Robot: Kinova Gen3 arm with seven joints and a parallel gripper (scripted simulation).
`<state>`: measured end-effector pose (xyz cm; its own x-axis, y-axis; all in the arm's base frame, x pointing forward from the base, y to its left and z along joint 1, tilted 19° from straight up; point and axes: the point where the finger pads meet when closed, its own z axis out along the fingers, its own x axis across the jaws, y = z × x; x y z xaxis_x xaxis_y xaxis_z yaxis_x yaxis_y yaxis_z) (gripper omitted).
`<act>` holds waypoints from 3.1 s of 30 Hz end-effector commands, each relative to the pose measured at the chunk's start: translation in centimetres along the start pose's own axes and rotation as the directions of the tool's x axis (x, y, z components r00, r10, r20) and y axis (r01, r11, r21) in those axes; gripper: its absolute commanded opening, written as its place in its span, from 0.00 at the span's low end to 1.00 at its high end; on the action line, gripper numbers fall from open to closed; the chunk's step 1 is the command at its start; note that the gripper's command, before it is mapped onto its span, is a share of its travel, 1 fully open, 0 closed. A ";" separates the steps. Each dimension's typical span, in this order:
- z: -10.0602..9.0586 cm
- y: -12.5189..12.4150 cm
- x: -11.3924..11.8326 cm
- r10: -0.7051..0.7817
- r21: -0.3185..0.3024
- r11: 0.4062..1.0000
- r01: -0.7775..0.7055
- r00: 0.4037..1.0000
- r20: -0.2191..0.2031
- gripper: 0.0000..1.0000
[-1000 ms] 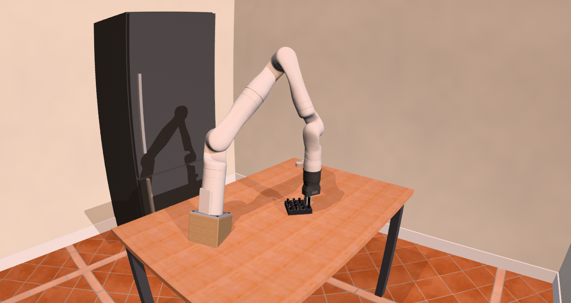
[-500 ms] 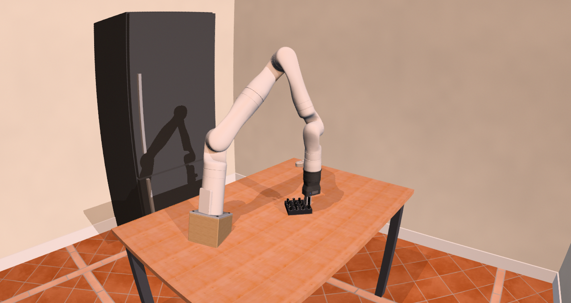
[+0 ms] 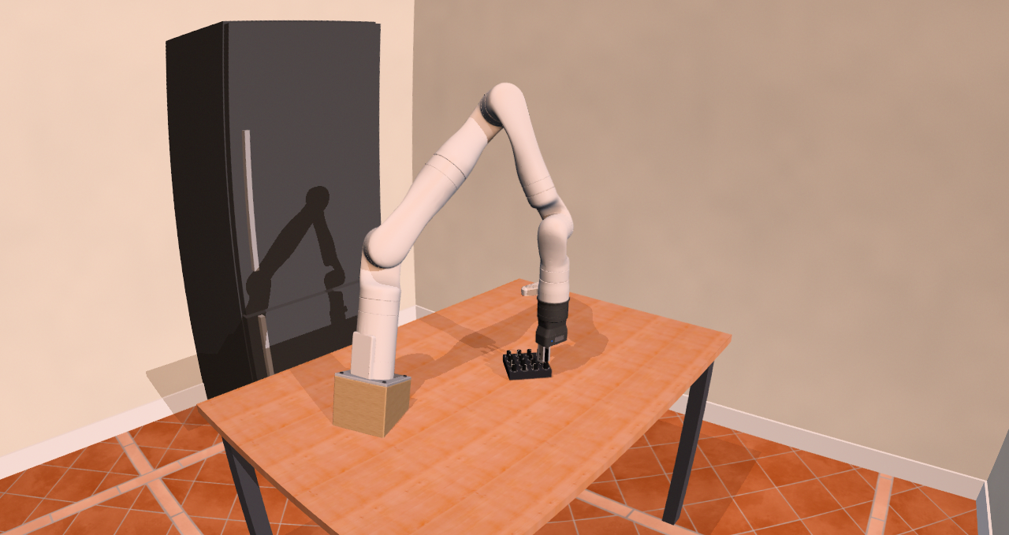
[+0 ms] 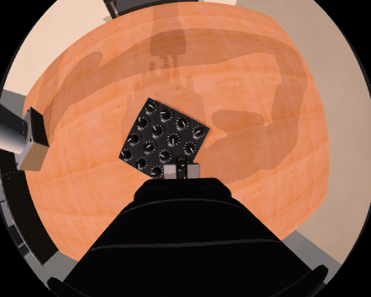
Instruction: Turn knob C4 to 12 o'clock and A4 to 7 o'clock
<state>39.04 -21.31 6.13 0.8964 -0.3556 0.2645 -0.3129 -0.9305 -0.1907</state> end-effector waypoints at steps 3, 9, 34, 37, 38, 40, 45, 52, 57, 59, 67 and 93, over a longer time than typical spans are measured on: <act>-0.1 0.0 0.1 -0.087 0.002 0.996 0.087 0.996 -0.003 0.30; -0.1 0.0 0.1 -0.189 0.001 0.982 0.189 0.982 -0.003 0.30; -0.1 0.0 0.1 -0.649 0.000 0.760 0.649 0.760 -0.003 0.30; -0.1 0.0 0.1 -0.671 0.000 0.742 0.671 0.742 -0.003 0.30; -0.1 0.0 0.1 -0.676 0.000 0.737 0.676 0.737 -0.003 0.30; -0.1 0.0 0.1 -0.680 0.000 0.733 0.680 0.733 -0.003 0.30; -0.1 0.0 0.1 -0.689 0.000 0.725 0.689 0.725 -0.003 0.30; -0.1 0.0 0.1 -0.691 0.000 0.723 0.691 0.723 -0.003 0.30; -0.1 0.0 0.1 -0.691 0.000 0.723 0.691 0.723 -0.003 0.30; -0.1 0.0 0.1 -0.691 0.000 0.723 0.691 0.723 -0.003 0.30; -0.1 0.0 0.1 -0.691 0.000 0.723 0.691 0.723 -0.003 0.46; -1.7 0.0 0.0 -0.691 0.000 0.723 0.691 0.723 -0.003 0.46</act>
<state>38.46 -21.32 7.15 0.8654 0.3836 0.3225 0.3936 -0.9186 0.0367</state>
